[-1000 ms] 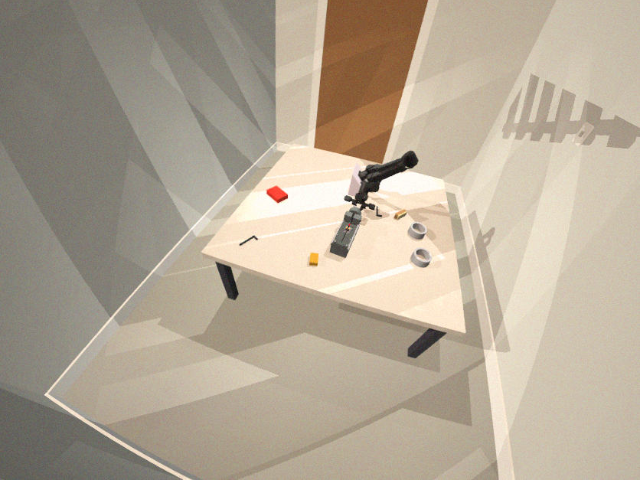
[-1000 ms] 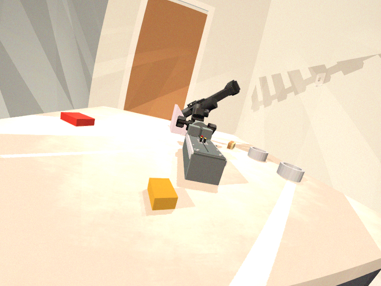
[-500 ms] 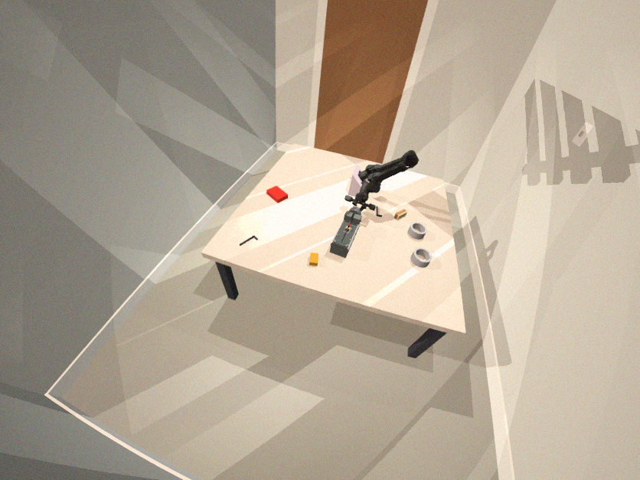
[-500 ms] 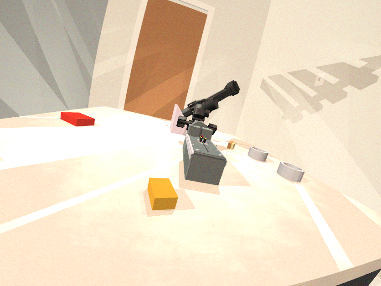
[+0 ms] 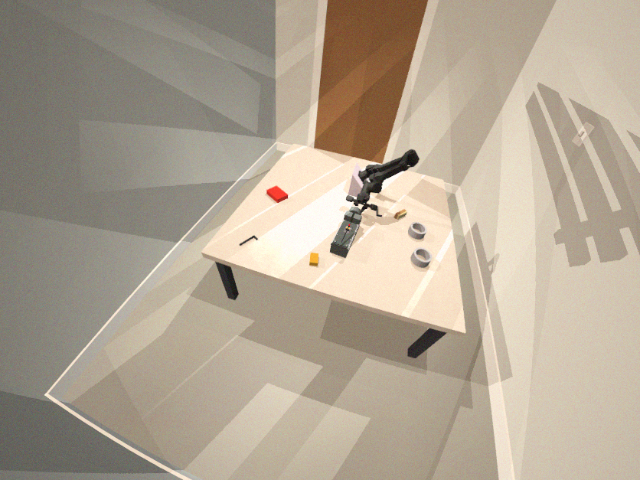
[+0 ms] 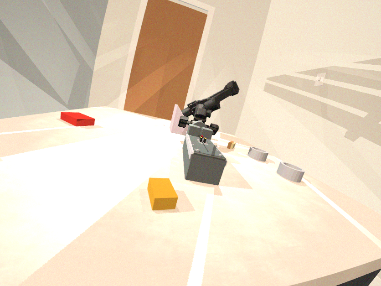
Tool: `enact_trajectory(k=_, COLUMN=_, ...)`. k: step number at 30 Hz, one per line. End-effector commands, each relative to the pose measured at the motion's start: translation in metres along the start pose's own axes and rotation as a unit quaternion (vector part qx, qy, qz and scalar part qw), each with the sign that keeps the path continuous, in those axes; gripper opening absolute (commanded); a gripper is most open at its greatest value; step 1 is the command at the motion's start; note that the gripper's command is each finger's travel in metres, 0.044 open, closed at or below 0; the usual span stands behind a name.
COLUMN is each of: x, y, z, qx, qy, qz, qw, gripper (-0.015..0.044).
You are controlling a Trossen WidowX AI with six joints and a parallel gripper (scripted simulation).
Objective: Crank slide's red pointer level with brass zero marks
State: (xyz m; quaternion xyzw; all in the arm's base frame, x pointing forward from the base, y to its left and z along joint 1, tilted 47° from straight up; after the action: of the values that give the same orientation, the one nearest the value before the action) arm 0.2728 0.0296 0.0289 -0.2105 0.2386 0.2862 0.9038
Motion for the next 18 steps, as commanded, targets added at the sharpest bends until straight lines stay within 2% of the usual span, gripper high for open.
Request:
enact_trajectory(k=1, x=-0.002, y=0.0, z=0.008, qx=-0.004, qy=-0.011, qz=0.002, qw=1.0, gripper=0.0)
enact_trajectory(k=18, x=-0.013, y=-0.008, z=0.021, qx=-0.004, qy=-0.011, qz=0.002, qw=1.0, gripper=0.0)
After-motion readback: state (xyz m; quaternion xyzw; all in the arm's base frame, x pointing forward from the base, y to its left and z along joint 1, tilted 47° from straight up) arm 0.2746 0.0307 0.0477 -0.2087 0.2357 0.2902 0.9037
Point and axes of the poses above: the point midway between the two fingers, 35 mm back from their tips, its own x axis out along the fingers, its own z axis across the jaws, y = z × x, the point moved 5 cm from there along -x, back along the fingers, and after that the axes turned 14 degrees about x, right-handed, at the moved point
